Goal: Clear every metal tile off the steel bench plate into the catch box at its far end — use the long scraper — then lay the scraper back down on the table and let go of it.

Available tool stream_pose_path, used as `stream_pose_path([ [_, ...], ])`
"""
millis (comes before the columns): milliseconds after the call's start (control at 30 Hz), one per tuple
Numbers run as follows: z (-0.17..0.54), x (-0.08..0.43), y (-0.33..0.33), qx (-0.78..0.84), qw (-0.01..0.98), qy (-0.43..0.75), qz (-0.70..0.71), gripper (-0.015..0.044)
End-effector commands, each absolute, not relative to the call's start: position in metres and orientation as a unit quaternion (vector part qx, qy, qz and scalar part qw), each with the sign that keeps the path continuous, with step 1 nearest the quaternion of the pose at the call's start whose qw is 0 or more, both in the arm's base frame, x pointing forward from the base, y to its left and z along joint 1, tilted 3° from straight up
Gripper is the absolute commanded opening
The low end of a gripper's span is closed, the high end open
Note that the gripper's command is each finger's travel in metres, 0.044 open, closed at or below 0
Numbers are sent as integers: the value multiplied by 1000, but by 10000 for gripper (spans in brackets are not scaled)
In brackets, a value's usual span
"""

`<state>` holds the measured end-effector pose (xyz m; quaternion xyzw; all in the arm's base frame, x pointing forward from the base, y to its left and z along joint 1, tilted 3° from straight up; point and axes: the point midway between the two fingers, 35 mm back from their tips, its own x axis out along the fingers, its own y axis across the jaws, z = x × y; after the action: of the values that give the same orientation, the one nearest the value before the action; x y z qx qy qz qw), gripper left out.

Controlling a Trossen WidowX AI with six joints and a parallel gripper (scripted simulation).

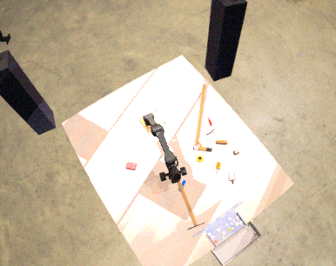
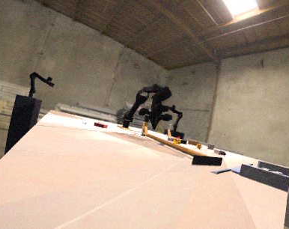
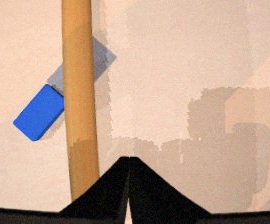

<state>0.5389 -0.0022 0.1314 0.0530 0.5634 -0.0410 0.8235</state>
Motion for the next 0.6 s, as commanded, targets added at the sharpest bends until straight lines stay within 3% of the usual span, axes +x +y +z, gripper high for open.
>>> stream_pose_path([
  [0, 108, 537, -25, 35, 810, 586, -23, 0],
  [567, 90, 539, -32, 27, 805, 593, -15, 0],
])
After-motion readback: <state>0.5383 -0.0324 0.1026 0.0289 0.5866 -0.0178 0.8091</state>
